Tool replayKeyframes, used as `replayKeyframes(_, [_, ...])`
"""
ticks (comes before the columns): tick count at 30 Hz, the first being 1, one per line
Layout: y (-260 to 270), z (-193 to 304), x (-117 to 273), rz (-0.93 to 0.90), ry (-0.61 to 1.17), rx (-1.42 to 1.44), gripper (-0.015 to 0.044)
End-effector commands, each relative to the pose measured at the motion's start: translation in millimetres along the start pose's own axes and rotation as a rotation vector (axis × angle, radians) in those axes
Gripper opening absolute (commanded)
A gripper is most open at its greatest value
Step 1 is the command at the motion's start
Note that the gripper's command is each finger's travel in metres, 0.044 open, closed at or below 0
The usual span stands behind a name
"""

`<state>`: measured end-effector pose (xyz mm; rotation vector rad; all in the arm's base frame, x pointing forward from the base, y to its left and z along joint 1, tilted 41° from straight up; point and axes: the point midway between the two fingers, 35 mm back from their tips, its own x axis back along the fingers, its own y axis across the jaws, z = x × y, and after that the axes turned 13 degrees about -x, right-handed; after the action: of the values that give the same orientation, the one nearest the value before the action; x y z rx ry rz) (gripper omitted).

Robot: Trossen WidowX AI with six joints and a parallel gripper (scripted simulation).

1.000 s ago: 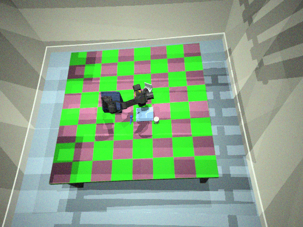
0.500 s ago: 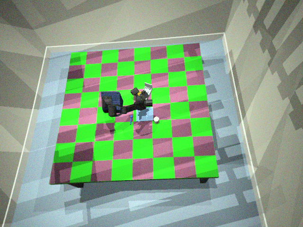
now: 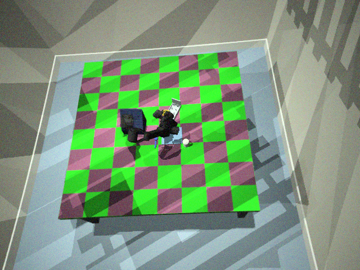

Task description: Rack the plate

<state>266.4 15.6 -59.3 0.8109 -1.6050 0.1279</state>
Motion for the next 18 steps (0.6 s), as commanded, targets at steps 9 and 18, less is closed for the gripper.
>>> replayKeyframes(9, [-8.3, 4.8, 7.0, -0.008, -0.217, 0.272, 0.0])
replayKeyframes(18, [-14.7, 9.4, 15.8, 0.051, -0.374, 0.479, 0.0])
